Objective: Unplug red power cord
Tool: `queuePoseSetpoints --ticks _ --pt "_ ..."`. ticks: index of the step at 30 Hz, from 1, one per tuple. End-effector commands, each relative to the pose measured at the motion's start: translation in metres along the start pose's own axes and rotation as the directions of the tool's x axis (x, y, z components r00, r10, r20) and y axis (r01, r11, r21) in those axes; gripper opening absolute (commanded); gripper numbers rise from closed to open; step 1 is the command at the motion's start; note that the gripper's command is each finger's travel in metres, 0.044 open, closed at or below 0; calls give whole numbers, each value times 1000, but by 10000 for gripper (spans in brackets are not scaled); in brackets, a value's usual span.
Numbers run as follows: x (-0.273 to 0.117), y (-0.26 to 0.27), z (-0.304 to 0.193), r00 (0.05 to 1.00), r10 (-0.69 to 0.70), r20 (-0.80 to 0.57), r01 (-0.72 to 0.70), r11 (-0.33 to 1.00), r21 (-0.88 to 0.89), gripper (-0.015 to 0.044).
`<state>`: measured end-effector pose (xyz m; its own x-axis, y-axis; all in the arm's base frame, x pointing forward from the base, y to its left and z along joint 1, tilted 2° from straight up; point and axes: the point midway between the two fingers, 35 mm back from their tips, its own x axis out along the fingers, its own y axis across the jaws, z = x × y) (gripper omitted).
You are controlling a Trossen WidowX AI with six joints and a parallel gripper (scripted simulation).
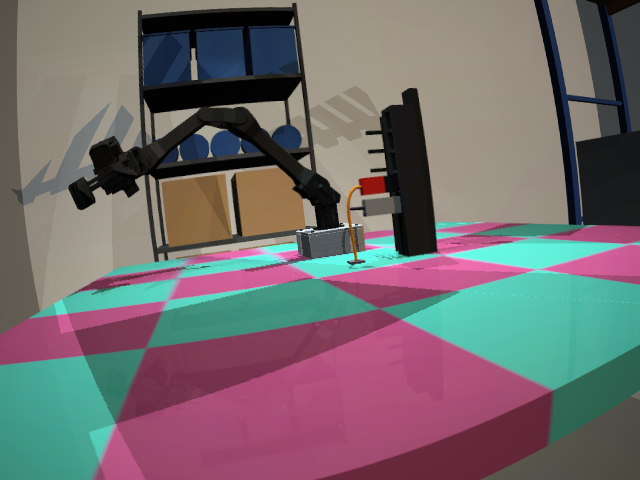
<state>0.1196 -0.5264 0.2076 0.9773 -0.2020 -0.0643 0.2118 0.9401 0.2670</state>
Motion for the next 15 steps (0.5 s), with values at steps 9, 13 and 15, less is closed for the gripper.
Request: queuePoseSetpoints --ticks 9,13,15 --pt "93 67 -7 988 -31 -149 82 934 348 164" --pt "139 123 -27 960 -13 -281 172 819 548 160" --pt "156 154 -40 935 -3 -355 238 747 620 160"
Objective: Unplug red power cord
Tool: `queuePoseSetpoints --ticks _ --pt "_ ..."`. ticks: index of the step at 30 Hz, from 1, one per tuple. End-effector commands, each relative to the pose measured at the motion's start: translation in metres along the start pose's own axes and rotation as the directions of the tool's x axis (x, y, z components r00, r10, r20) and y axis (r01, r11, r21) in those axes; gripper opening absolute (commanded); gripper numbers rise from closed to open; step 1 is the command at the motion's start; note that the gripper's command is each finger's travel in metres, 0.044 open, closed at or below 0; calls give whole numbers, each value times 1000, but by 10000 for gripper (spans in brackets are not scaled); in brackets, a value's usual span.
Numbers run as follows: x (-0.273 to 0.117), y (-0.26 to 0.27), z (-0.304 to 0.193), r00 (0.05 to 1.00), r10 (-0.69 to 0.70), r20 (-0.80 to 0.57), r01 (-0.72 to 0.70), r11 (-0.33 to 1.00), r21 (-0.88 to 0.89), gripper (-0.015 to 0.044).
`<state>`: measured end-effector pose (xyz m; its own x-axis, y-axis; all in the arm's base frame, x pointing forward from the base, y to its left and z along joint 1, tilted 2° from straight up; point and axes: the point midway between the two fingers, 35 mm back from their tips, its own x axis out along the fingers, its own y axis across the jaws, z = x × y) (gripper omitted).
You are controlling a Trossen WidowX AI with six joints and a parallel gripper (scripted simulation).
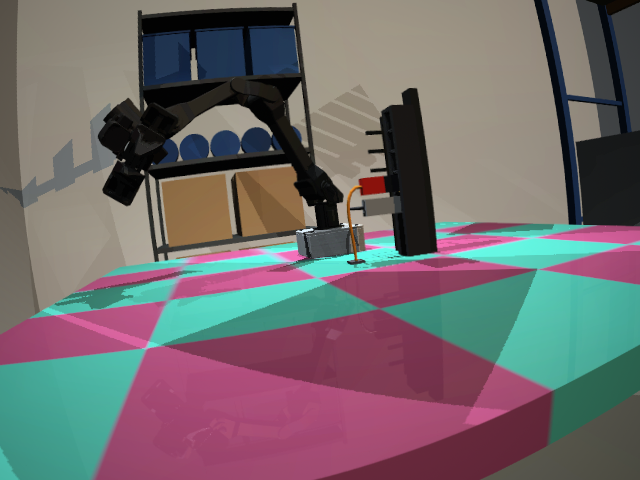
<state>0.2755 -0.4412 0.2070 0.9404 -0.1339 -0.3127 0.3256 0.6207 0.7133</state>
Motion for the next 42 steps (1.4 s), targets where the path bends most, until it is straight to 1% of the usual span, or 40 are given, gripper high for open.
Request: queuePoseSetpoints --ticks 1,5,7,12,15,19,23,25,42 --pt "32 40 -44 990 -66 -127 91 975 205 160" --pt "55 82 -100 950 -143 -279 241 900 362 160" --pt "60 101 -131 918 -199 -343 333 858 391 160" --pt "51 142 -209 798 -333 -502 562 711 422 160" --pt "33 162 -251 703 -415 -578 689 601 406 160" --pt "-6 182 -303 551 -540 -636 829 442 342 160" --pt "-55 191 -340 398 -674 -623 918 293 269 160" --pt "-72 192 -348 354 -714 -604 935 252 250 160" --pt "-72 201 -358 349 -718 -602 937 248 247 160"
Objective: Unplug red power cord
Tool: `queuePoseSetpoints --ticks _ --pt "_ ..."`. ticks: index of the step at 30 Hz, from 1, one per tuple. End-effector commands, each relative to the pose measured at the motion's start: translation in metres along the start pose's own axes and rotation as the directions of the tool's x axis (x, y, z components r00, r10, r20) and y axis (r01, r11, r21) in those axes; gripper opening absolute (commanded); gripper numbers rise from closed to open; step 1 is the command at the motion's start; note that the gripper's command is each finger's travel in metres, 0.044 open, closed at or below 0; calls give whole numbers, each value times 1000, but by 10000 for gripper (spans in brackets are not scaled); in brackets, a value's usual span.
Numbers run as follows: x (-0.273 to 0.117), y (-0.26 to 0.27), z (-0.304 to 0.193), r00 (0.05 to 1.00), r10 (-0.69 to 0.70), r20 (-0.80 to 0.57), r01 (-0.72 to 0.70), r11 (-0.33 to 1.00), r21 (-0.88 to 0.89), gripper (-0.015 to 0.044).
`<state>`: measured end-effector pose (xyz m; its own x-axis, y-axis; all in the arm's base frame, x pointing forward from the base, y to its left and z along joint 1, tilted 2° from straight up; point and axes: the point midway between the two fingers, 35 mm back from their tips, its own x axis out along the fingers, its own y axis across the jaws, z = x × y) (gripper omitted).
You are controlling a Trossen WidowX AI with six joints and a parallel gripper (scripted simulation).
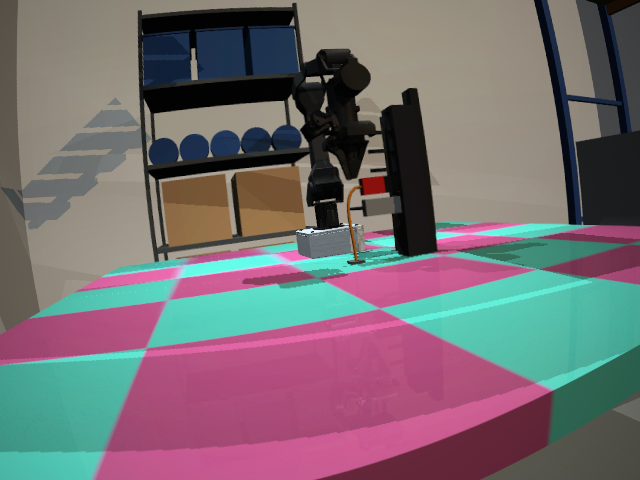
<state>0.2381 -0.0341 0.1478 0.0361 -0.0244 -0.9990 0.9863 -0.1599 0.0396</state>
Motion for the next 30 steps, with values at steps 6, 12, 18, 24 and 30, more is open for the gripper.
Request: queuePoseSetpoints --ticks 6,12,18,24,30 --pt "0 -1 -13 1000 -1 2 1 1000 3 160" --pt "0 -1 -23 1000 -1 1 1 1000 3 160" --pt "0 -2 -32 1000 -1 1 1 1000 3 160" --pt "4 -2 -32 1000 -1 1 1 1000 3 160" --pt "12 -2 -32 1000 -1 1 1 1000 3 160"
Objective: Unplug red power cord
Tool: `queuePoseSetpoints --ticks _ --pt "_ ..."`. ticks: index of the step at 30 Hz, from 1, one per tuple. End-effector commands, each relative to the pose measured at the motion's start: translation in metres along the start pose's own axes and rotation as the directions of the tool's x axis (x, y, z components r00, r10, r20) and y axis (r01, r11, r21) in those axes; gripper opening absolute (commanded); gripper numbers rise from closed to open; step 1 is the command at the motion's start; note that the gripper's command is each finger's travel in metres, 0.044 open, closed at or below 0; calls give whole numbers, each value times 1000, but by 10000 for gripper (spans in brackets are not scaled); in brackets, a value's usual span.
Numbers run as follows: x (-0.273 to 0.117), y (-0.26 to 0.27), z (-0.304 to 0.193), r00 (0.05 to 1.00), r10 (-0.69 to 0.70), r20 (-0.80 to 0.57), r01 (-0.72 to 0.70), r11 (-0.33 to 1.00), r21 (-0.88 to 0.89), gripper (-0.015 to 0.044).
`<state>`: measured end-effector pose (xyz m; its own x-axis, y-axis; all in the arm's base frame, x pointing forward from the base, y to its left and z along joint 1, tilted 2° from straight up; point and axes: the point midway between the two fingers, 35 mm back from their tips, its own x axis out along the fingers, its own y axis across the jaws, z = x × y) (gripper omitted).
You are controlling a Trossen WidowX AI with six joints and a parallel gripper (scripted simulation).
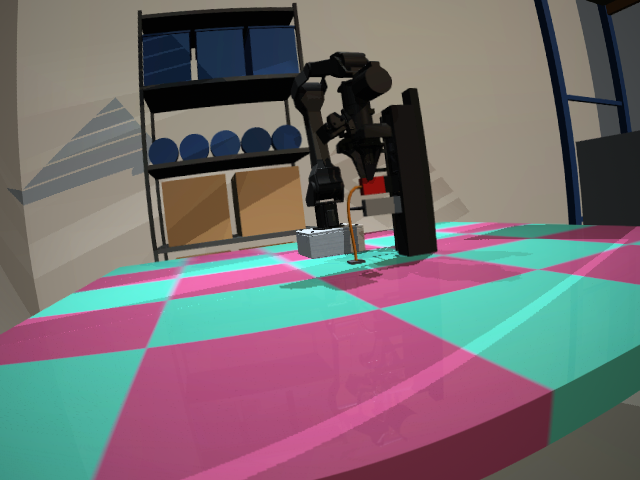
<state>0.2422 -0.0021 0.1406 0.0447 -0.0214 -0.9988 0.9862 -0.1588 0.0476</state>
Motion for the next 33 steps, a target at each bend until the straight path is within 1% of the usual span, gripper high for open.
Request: queuePoseSetpoints --ticks 1,4,8,16,33 --pt "5 -1 0 1000 -9 5 9 1000 4 160" --pt "5 -1 0 1000 -9 5 9 1000 4 160" --pt "3 0 0 1000 -3 0 3 1000 0 55" --pt "3 0 0 1000 -3 0 3 1000 0 2" --pt "3 2 24 1000 -4 4 4 1000 1 0"
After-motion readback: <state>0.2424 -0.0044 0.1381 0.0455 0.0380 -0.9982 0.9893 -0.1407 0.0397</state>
